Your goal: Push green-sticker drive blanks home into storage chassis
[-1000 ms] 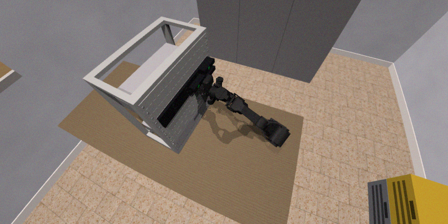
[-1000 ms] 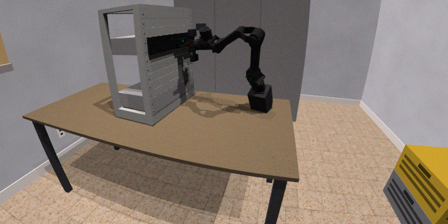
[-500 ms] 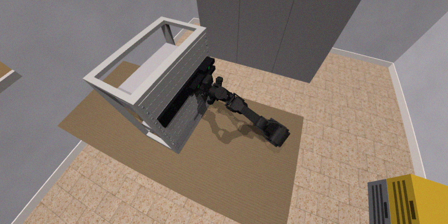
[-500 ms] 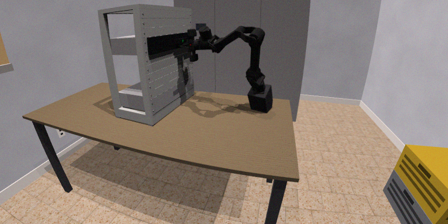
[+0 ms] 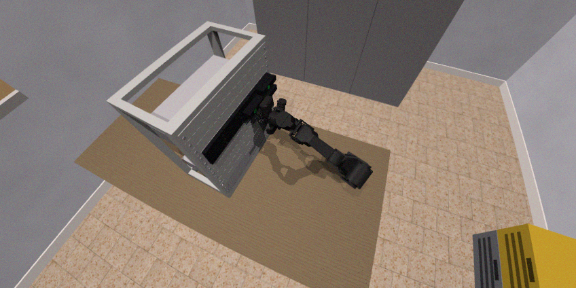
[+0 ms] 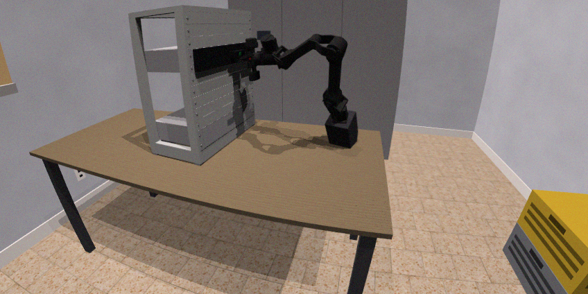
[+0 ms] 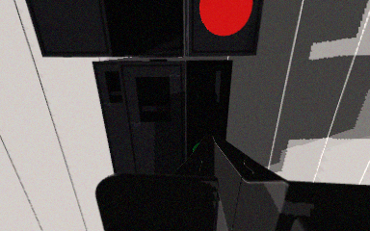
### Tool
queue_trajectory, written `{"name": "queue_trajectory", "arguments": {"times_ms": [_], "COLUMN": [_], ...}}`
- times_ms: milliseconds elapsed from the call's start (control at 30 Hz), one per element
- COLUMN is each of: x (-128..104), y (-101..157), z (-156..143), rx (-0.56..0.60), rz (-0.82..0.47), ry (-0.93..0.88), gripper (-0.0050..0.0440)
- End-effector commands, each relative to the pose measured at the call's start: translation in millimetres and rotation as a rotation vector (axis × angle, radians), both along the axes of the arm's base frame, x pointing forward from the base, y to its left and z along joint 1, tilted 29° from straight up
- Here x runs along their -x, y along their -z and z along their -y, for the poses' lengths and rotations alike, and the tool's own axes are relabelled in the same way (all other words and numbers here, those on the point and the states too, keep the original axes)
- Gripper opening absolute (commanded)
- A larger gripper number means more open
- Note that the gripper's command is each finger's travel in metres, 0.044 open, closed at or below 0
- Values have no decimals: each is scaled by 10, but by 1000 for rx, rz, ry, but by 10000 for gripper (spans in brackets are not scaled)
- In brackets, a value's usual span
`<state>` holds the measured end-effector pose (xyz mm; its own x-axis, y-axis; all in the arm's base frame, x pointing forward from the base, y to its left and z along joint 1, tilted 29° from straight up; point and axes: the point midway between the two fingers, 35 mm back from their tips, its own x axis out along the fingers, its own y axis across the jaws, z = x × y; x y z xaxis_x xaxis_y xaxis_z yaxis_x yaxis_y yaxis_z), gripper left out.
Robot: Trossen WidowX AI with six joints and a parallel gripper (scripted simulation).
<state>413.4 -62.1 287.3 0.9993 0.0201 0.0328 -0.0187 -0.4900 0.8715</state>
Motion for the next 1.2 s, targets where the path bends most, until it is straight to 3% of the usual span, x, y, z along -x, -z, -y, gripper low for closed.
{"name": "queue_trajectory", "arguments": {"times_ms": [0,1167], "x": [-16,-42], "y": [-312,-351], "z": [22,25], "rx": [21,21], "rz": [76,76], "ry": [12,12], "gripper": [0,0]}}
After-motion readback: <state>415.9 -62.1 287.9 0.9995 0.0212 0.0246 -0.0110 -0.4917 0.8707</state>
